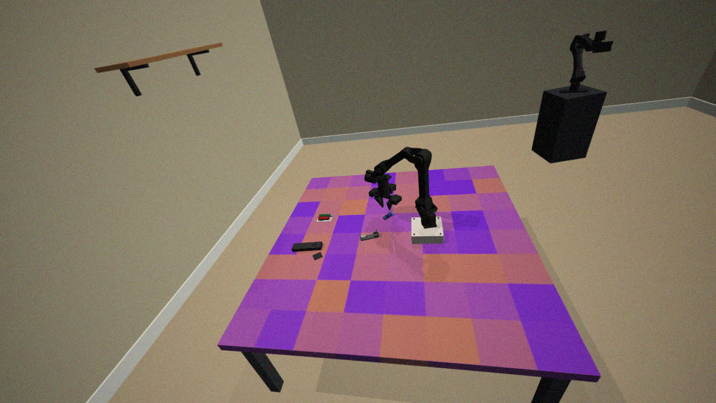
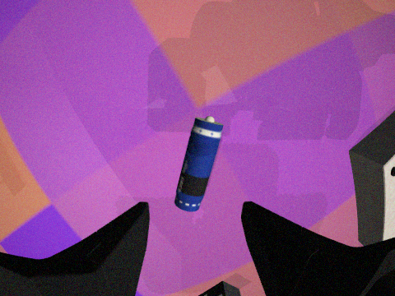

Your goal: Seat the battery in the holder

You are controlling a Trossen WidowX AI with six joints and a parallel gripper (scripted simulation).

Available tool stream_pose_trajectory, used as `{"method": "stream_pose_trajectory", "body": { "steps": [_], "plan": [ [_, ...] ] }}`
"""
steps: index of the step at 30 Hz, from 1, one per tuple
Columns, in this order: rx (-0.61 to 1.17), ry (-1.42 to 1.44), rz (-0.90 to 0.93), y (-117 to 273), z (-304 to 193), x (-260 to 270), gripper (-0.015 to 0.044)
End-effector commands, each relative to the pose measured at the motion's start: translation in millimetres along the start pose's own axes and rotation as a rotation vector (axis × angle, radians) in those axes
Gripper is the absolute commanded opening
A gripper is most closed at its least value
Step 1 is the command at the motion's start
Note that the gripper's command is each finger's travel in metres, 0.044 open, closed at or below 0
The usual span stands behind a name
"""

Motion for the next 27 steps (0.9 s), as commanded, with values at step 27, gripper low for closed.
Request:
{"method": "stream_pose_trajectory", "body": {
  "steps": [27],
  "plan": [
    [-0.004,-0.213,-0.011,-44,4,-2,0.0225]
  ]
}}
Point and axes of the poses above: the point midway between the two fingers, 35 mm back from their tips, its own y axis back along the fingers, its own x axis across the jaws, z = x × y, the point moved 6 cm from there along y, back along the fingers, and after that the axes turned 12 degrees about -y, right-handed, at the moved point
